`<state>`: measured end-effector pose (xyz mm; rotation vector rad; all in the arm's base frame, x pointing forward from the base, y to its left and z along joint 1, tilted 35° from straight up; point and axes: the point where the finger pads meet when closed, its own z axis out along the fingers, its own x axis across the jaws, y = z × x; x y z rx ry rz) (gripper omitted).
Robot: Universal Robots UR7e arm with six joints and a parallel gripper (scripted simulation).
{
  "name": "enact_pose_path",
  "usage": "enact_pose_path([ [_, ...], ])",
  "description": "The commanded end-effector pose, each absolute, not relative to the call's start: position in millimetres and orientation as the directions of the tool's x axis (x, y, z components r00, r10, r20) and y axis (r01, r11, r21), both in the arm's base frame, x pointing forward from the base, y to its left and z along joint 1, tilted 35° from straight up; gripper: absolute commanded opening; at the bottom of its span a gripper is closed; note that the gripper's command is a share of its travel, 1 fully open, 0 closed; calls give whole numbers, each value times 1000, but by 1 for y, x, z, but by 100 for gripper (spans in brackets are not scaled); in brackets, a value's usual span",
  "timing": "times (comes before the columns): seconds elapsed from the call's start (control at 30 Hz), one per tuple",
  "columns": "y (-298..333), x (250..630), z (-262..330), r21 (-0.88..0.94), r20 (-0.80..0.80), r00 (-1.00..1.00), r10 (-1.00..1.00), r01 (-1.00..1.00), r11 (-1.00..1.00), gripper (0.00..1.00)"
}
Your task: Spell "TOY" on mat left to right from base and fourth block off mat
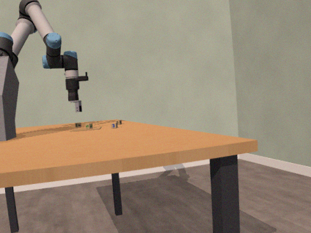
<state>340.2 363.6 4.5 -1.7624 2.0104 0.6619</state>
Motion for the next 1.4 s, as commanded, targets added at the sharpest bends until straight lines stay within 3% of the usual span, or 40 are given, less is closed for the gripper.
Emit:
enact_pose_path([
  [0.0, 363, 340, 4, 174, -554, -273, -787, -962, 212, 100],
  [0.7, 362, 332, 3, 426, -394, -715, -578, -699, 575, 100],
  [1.37, 362, 330, 3, 462, -351, -780, -519, -626, 628, 100],
])
